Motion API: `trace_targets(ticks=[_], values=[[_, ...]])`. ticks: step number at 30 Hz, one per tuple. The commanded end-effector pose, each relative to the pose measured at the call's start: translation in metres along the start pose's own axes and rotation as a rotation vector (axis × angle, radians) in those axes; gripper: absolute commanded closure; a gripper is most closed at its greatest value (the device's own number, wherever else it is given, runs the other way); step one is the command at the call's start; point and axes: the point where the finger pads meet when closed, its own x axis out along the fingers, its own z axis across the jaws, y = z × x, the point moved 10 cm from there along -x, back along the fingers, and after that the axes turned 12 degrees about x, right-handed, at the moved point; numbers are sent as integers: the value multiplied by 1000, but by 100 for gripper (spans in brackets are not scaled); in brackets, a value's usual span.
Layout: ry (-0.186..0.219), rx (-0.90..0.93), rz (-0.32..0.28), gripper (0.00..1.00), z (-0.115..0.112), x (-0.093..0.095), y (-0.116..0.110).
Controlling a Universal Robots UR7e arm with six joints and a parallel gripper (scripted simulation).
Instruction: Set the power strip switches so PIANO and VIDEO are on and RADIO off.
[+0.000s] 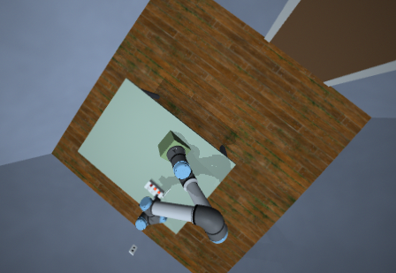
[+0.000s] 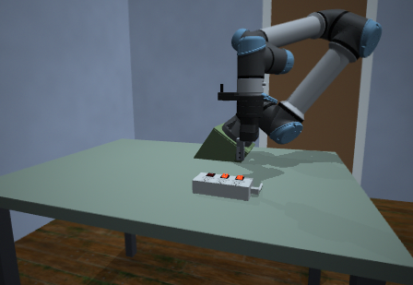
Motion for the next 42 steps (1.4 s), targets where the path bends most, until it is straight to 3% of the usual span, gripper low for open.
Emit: trace_targets(ticks=[1,42], values=[[-6,2,-2,100,1,4,0],[-6,2,-2,100,1,44,0]])
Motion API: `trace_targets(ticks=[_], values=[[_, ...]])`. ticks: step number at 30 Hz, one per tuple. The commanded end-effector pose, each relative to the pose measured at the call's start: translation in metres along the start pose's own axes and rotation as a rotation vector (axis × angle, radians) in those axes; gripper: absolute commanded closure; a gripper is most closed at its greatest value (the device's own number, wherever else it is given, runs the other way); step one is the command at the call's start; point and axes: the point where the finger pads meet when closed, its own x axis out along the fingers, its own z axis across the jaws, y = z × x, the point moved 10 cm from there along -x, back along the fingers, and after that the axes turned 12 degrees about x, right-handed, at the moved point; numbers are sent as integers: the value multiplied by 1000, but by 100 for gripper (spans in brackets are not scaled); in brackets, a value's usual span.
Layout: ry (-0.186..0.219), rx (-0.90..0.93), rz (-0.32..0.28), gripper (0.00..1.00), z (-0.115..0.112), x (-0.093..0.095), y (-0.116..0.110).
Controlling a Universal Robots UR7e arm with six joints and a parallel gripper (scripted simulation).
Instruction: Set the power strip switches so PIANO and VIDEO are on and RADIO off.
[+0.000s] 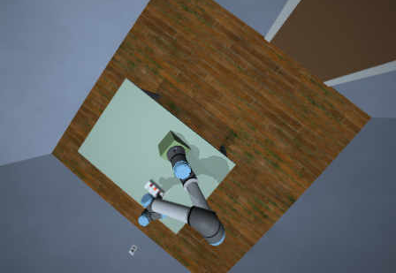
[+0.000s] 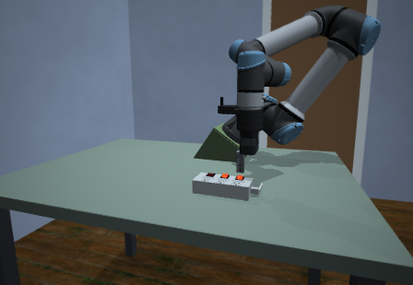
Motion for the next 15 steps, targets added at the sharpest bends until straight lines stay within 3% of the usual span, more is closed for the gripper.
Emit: trace_targets(ticks=[1,15], values=[[-2,2,-1,100,1,6,0],[2,1,0,100,0,7,0]])
